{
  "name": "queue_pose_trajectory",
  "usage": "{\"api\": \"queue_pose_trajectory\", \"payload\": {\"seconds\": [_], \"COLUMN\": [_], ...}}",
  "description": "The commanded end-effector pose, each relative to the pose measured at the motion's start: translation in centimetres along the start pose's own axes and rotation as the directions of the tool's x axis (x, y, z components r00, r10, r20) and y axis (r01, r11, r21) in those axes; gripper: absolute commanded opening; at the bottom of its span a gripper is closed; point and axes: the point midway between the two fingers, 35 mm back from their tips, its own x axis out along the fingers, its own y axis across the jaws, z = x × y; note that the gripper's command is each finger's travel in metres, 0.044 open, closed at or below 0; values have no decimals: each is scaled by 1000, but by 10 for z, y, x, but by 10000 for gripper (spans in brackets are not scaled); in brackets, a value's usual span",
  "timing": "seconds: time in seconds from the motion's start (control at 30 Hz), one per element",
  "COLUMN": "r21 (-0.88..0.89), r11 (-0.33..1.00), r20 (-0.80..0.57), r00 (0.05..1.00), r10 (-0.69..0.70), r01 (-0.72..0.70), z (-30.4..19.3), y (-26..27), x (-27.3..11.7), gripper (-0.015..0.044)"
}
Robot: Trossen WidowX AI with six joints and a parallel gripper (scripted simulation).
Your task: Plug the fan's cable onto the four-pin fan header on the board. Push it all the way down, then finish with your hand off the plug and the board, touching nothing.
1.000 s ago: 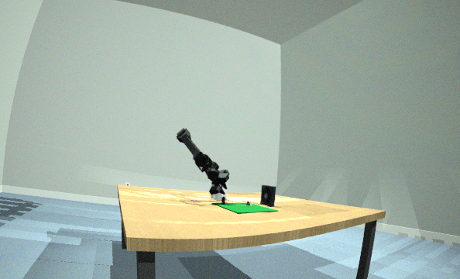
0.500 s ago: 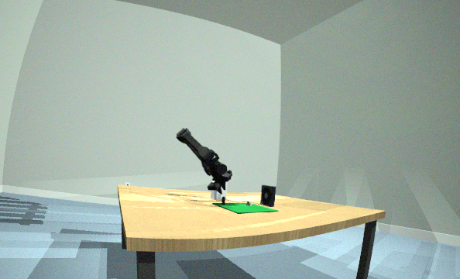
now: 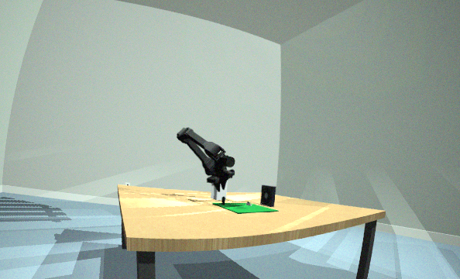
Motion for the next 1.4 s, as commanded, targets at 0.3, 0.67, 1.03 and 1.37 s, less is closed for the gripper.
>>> {"api": "queue_pose_trajectory", "payload": {"seconds": [0.3,0.67,1.03,1.37], "r21": [107,276,841,841], "r11": [965,938,529,529], "r20": [18,15,24,24], "r00": [970,974,968,968], "r10": [-241,-225,-249,-249], "r01": [238,212,115,115], "z": [16,22,48,48], "y": [-14,-14,-12,-12], "x": [-26,-37,-100,-100], "gripper": [205,389,440,440]}}
